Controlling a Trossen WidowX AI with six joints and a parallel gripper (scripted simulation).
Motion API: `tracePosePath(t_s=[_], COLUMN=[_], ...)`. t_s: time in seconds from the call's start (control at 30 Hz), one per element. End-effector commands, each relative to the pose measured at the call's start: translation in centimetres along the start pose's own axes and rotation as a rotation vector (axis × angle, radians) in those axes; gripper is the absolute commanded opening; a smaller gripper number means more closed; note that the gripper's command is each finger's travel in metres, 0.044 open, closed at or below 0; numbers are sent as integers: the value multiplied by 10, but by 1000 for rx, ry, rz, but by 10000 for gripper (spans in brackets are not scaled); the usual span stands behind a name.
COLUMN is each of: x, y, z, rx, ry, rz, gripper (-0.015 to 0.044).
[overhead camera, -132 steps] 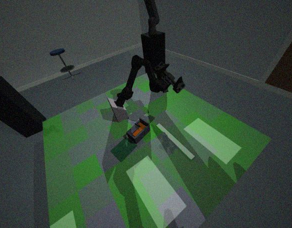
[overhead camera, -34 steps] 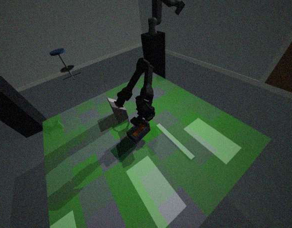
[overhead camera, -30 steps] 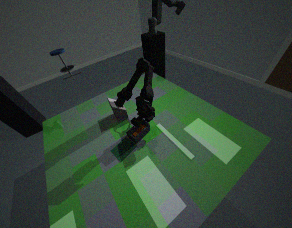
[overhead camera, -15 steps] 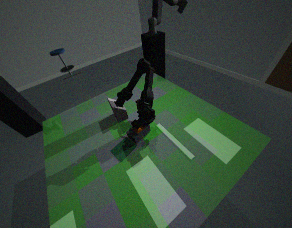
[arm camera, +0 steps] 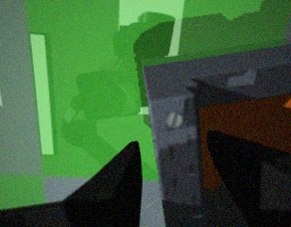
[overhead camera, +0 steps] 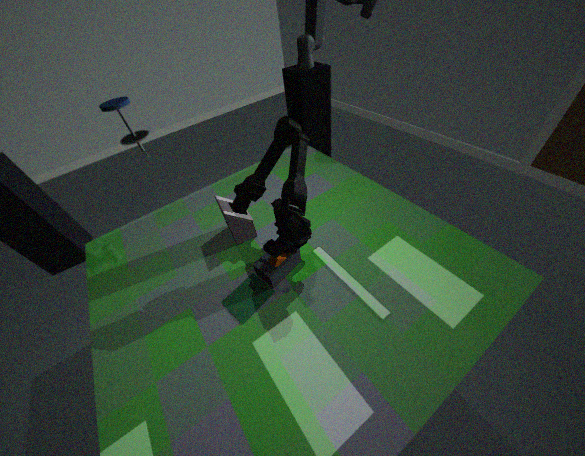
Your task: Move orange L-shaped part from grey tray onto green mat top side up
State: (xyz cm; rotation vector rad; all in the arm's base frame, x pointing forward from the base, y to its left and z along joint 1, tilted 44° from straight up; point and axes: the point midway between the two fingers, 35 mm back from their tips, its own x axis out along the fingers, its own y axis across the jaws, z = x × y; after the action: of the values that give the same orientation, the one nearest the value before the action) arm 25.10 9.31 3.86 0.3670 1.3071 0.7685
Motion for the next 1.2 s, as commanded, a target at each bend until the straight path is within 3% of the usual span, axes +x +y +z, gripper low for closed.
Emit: tracePosePath(t_s=[0.0, 0.73, 1.03, 1.17], x=[5, -14, -102, -105], y=[1, 12, -1, -1], z=[-1, -1, 0, 0], rx=[-5, -5, -4, -4], ry=[11, 12, 14, 14], rz=[7, 6, 2, 3], gripper=[180, 180, 180, 180])
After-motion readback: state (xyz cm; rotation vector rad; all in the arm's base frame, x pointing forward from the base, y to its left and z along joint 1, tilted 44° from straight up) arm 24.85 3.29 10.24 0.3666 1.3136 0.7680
